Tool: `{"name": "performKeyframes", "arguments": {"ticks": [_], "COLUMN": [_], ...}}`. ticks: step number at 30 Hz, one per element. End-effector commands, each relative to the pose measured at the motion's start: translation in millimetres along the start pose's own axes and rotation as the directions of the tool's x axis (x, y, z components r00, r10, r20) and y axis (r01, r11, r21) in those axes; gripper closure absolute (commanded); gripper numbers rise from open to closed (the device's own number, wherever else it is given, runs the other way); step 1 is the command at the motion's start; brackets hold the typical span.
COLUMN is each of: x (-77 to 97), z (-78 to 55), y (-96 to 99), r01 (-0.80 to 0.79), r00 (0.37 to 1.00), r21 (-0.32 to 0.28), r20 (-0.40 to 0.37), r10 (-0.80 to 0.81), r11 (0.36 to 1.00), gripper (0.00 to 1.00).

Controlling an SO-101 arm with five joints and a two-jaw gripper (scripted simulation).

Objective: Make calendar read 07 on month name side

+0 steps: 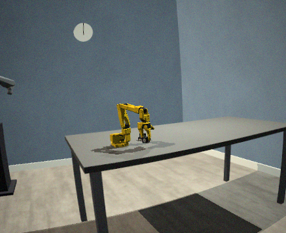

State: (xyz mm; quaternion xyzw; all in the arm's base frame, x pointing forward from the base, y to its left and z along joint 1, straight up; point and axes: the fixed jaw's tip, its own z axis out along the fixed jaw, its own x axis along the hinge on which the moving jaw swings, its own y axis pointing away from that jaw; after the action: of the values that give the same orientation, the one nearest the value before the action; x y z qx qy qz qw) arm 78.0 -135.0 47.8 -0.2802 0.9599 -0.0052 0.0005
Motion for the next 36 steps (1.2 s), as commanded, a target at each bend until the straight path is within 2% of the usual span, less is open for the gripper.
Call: {"name": "performKeyframes", "arguments": {"ticks": [1, 36], "x": [1.2, 1.2], "z": [-2.9, 9.1], "y": [-3.9, -4.2], "r01": [0.002, 0.002], "r00": [1.0, 1.0], "r21": [0.037, 0.037], "r20": [0.0, 0.0], "r10": [-0.002, -0.002], "r11": [0.999, 0.999], "gripper": [1.0, 1.0]}}
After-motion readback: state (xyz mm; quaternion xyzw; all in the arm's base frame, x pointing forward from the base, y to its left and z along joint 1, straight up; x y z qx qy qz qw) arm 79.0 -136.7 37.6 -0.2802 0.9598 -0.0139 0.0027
